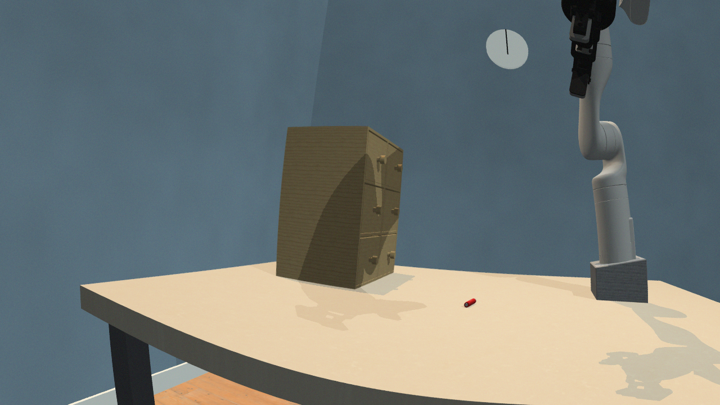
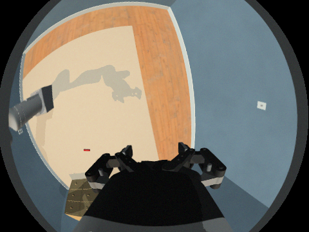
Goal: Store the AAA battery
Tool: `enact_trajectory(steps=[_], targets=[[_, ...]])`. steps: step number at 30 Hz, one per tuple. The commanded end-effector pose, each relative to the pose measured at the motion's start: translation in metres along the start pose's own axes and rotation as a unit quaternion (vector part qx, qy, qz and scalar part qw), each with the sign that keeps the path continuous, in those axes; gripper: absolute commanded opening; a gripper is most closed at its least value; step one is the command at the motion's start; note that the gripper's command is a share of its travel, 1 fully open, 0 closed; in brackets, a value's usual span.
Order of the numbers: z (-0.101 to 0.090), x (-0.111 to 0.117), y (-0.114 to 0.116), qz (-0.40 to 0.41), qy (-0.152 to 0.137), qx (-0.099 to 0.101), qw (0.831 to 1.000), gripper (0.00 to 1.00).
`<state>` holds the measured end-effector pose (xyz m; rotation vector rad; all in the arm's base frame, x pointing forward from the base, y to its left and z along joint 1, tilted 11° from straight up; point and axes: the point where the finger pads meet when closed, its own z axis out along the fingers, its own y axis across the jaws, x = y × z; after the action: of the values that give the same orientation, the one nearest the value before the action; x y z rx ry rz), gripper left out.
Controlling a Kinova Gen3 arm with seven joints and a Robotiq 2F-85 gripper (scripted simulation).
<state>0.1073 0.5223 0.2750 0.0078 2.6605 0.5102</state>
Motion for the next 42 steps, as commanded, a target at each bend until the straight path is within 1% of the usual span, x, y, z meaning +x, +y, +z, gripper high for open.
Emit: enact_trajectory(steps=[1,19,25,28,32,34,35,39,40,42], targets=[[-0.001,0.0,0.001,0.0,0.0,-0.001,1.0,1.0],[-0.001,-0.001,0.0,0.001,0.0,-0.001,1.0,1.0],[-0.008,-0.015,-0.007,0.018,-0.005,0.006,1.0,1.0],[-0.017,-0.031,-0.015,0.038,-0.009,0.011,0.999,1.0],[-0.037,-0.066,-0.034,0.082,-0.017,0.023,0.996,1.0],[-0.037,-0.066,-0.034,0.082,-0.017,0.023,0.996,1.0],[-0.044,-0.077,-0.04,0.096,-0.02,0.025,0.995,1.0],[-0.072,-0.124,-0.078,0.163,-0.03,0.045,0.985,1.0],[-0.073,-0.125,-0.077,0.164,-0.03,0.043,0.985,1.0],[-0.088,-0.15,-0.102,0.203,-0.036,0.055,0.977,1.0]])
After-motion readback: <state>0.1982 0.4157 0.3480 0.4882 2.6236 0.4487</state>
